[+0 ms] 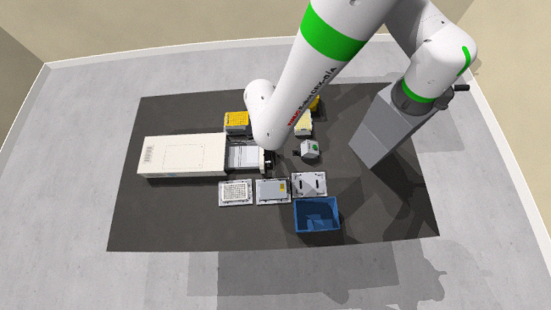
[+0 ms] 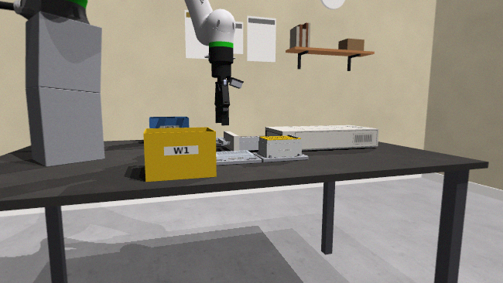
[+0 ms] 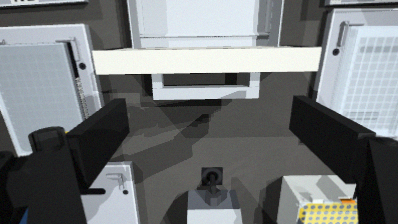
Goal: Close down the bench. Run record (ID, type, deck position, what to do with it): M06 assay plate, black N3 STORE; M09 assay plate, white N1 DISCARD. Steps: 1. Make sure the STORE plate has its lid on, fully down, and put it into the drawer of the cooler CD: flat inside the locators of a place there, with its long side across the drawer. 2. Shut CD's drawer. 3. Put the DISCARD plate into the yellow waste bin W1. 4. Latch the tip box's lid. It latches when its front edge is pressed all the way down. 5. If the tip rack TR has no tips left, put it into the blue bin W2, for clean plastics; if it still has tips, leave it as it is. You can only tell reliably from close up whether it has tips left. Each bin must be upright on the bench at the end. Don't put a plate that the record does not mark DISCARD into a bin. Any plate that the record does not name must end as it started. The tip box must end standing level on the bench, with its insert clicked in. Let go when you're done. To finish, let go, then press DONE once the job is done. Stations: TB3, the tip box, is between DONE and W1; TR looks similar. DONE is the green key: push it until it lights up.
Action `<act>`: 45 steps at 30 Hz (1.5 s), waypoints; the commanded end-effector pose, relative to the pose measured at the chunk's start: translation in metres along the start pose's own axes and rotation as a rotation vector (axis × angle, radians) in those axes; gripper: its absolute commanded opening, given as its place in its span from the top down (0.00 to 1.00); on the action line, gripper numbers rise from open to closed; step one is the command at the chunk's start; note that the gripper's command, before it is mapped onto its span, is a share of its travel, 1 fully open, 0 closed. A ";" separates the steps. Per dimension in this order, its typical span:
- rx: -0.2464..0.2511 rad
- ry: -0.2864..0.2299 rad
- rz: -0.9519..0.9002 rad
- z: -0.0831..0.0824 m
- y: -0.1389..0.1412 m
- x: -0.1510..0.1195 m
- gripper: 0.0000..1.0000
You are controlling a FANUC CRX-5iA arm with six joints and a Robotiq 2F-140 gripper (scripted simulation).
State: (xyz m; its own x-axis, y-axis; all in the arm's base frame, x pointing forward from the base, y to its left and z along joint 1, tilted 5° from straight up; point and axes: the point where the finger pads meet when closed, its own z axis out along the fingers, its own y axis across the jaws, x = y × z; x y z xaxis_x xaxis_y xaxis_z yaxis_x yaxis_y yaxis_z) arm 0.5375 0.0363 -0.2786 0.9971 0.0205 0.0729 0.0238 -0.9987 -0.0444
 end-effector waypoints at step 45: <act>0.000 0.002 -0.030 -0.037 -0.036 -0.002 0.30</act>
State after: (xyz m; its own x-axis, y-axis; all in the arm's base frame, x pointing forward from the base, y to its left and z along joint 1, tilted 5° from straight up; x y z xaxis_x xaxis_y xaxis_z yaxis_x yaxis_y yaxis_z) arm 0.5327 0.0580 -0.2422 0.9961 0.0493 0.0738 0.0525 -0.9977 -0.0431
